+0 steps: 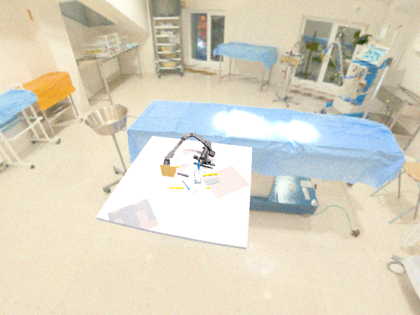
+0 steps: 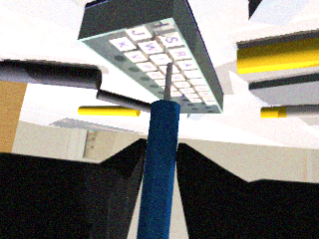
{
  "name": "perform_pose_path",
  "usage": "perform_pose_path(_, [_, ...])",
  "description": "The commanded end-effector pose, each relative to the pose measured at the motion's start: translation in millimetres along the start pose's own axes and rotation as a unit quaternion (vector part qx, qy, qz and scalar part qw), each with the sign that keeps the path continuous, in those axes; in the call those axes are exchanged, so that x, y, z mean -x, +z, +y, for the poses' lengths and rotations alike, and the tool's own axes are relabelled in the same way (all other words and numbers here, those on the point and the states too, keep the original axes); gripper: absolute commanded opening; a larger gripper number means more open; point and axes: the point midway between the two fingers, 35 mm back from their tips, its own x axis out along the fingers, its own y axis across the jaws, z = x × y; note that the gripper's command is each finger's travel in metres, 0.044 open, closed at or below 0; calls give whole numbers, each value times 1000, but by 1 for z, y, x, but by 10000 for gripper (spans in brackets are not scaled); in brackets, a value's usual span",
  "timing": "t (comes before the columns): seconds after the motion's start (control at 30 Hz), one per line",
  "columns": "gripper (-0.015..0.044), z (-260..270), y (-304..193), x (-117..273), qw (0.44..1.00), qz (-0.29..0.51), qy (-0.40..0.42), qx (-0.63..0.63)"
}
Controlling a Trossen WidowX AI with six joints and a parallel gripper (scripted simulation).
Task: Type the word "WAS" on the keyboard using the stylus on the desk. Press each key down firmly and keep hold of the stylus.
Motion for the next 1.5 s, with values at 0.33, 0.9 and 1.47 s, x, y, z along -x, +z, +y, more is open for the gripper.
perform_pose_path(0.33, [81,0,4,-4,1000,0,2,-2])
perform_pose_path(0.9, [81,1,5,-2,1000,0,2,-2])
perform_pose_path(1.47, [81,1,11,-5,1000,0,2,-2])
